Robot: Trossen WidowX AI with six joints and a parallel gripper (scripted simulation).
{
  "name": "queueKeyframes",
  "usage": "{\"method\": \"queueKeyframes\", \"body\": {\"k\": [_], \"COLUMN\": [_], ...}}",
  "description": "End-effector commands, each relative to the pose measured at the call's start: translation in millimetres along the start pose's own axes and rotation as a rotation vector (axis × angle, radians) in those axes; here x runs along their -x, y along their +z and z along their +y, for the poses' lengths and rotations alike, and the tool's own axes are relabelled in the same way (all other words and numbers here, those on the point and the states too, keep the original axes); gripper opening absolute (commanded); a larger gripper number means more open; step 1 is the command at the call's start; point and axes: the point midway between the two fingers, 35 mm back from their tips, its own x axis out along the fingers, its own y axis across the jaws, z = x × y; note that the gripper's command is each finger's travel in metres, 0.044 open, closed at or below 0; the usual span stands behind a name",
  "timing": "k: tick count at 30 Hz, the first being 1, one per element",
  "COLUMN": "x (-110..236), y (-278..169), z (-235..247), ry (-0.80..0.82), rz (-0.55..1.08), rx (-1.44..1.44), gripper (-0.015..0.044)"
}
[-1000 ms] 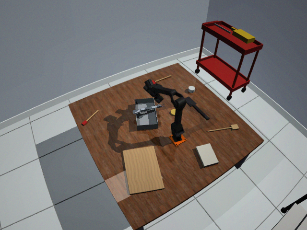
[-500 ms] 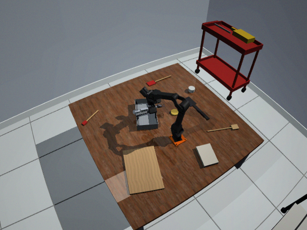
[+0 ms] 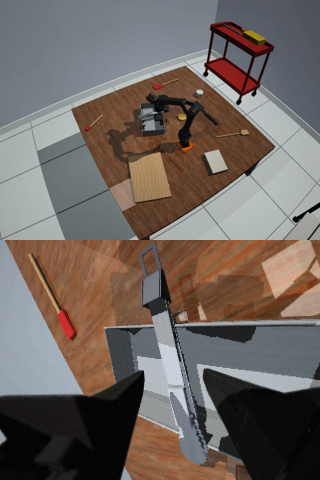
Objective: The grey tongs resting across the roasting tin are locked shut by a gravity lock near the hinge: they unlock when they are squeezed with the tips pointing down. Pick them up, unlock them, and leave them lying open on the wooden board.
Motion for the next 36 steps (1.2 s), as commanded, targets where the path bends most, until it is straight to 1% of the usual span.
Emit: {"method": "queueKeyframes", "body": {"k": [1,36], "x": [-1,-55], "y": [0,-2], "z": [-1,1], "ry": [-0.006,-0.005], "rz": [0.004,0.004], "rx": [0.004,0.004], "gripper": [0.026,0.026]}}
